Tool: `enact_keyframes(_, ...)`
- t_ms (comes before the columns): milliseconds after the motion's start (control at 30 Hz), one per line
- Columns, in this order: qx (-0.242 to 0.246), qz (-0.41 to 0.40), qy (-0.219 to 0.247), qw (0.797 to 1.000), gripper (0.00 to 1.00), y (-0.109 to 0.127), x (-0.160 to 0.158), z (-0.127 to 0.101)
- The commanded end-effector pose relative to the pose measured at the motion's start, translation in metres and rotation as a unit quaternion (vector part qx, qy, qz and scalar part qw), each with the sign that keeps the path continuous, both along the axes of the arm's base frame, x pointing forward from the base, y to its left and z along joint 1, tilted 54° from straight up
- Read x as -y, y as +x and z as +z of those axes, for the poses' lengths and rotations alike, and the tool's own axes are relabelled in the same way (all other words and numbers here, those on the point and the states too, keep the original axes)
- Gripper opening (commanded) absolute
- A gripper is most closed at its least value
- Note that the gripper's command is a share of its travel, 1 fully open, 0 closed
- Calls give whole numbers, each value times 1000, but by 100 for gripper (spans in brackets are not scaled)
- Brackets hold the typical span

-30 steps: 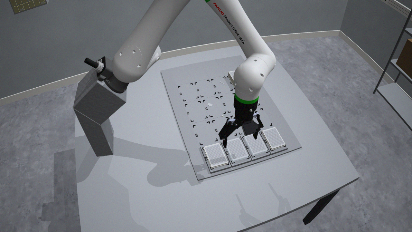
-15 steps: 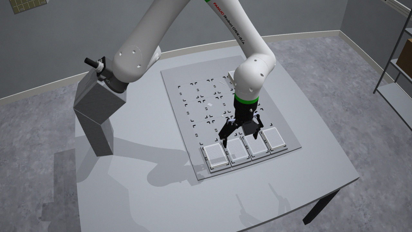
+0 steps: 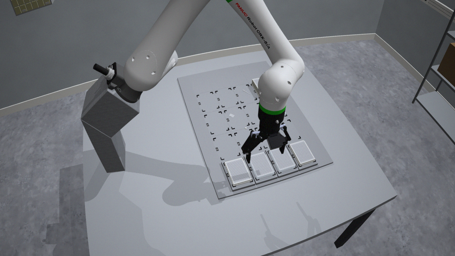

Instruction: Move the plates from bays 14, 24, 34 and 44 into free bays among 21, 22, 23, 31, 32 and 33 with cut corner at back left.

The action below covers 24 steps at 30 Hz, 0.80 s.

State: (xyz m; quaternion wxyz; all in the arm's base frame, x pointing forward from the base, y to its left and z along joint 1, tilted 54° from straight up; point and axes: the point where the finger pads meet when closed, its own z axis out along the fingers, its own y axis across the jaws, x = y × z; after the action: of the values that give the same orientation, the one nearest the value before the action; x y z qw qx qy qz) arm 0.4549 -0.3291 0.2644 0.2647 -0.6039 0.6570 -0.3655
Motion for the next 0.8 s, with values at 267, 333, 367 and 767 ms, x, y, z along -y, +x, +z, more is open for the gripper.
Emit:
enact_keyframes(267, 0, 0, -1, 1000, 100, 3, -15, -2)
enact_keyframes(333, 0, 0, -1, 1000, 100, 5, -23, -3)
enact_keyframes(367, 0, 0, -1, 1000, 100, 5, -23, -3)
enact_keyframes(767, 1, 0, 0, 1000, 100, 13, -65, -9)
